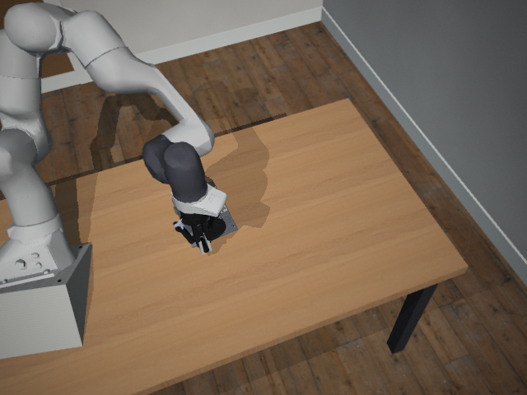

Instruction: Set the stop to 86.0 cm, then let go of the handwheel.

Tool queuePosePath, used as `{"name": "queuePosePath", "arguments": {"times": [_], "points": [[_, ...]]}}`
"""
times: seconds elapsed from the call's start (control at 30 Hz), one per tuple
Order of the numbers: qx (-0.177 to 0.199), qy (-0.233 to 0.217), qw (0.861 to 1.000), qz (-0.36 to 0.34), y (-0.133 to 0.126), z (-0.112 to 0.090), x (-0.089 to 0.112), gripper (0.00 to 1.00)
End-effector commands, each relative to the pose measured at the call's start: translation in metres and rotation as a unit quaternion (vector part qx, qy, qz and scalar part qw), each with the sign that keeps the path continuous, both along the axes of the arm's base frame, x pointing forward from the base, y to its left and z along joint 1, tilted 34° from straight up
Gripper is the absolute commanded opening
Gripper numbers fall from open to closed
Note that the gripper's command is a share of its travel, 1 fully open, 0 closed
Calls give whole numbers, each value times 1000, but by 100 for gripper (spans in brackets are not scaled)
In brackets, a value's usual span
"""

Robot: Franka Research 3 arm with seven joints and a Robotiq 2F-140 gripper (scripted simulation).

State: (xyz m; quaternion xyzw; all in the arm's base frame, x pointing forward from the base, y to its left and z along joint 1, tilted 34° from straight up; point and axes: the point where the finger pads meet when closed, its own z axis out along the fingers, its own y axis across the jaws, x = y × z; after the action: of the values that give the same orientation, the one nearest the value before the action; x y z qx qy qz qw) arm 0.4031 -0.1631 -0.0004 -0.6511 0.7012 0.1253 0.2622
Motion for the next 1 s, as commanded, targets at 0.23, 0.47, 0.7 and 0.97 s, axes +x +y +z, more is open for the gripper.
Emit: {"name": "queuePosePath", "arguments": {"times": [0.23, 0.47, 0.7, 0.97], "points": [[1, 0, 1000, 0, -1, 2, -2, 4], [1, 0, 1000, 0, -1, 2, -2, 4], [1, 0, 1000, 0, -1, 2, -2, 4], [1, 0, 1000, 0, -1, 2, -2, 4]]}}
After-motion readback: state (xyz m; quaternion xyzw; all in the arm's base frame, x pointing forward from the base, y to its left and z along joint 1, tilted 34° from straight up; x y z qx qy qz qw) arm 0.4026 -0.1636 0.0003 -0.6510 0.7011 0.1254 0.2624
